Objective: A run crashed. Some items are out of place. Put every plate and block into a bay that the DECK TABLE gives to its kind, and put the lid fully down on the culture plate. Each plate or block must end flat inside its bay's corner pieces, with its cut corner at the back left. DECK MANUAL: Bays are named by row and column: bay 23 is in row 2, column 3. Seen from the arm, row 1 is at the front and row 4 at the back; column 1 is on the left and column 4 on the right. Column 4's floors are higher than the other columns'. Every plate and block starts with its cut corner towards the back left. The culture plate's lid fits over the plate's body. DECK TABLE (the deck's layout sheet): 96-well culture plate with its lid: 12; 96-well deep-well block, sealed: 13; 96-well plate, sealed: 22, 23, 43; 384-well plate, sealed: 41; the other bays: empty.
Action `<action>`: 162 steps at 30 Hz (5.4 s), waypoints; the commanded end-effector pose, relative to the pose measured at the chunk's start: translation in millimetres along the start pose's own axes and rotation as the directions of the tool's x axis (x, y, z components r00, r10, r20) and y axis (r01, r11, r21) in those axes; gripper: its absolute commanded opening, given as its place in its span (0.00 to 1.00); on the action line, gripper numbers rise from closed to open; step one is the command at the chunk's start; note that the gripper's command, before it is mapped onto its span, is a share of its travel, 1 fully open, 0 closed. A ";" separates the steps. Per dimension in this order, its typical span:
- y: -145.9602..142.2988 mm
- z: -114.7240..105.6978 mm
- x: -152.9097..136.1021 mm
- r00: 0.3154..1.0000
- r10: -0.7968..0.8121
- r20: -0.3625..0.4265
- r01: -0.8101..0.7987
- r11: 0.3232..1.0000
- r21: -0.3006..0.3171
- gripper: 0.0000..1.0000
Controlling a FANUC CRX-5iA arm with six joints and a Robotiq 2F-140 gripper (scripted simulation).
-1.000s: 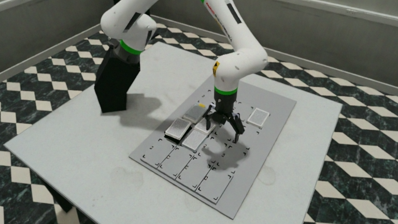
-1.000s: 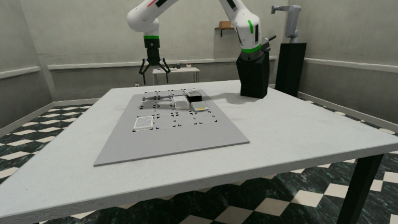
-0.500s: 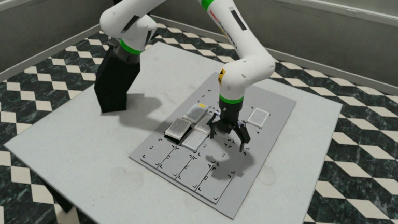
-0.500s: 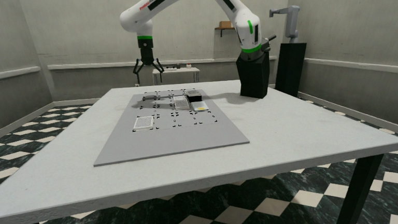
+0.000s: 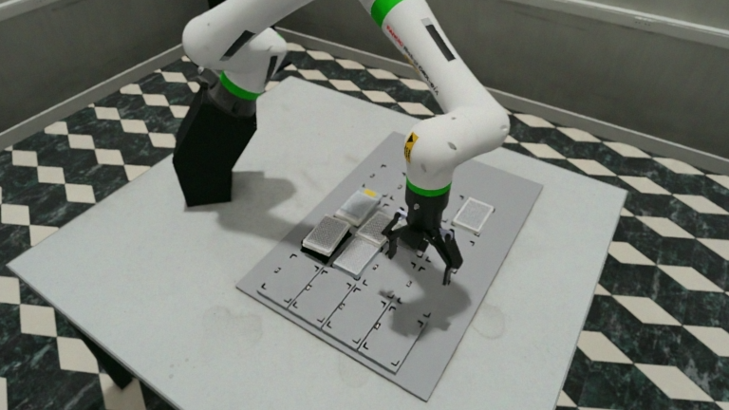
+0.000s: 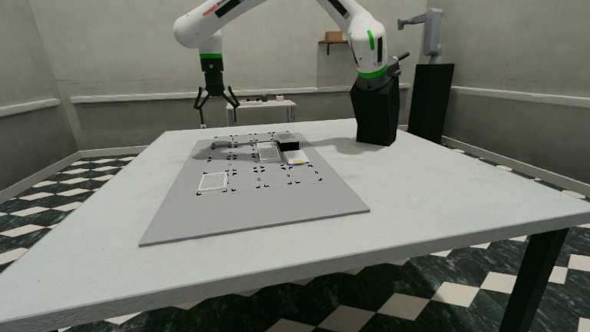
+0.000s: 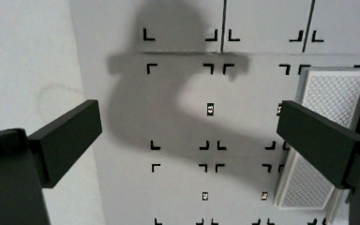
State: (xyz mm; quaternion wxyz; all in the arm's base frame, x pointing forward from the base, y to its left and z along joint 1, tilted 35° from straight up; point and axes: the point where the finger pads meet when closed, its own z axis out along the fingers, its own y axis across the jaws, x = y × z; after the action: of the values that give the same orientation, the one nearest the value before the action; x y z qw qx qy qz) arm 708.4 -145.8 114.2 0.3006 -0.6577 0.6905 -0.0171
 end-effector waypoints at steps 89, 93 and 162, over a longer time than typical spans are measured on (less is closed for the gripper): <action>-0.9 -1.2 -191.8 1.000 0.000 -0.001 0.000 1.000 0.002 1.00; -0.9 -1.2 -203.8 1.000 0.000 -0.001 0.000 1.000 0.002 1.00; -1.0 -1.2 -327.9 1.000 0.000 0.000 0.000 1.000 0.002 1.00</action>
State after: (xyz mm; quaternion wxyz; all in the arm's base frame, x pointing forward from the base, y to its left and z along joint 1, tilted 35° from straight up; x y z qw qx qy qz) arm 693.4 155.3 242.9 0.3005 -0.6577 0.6905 -0.0171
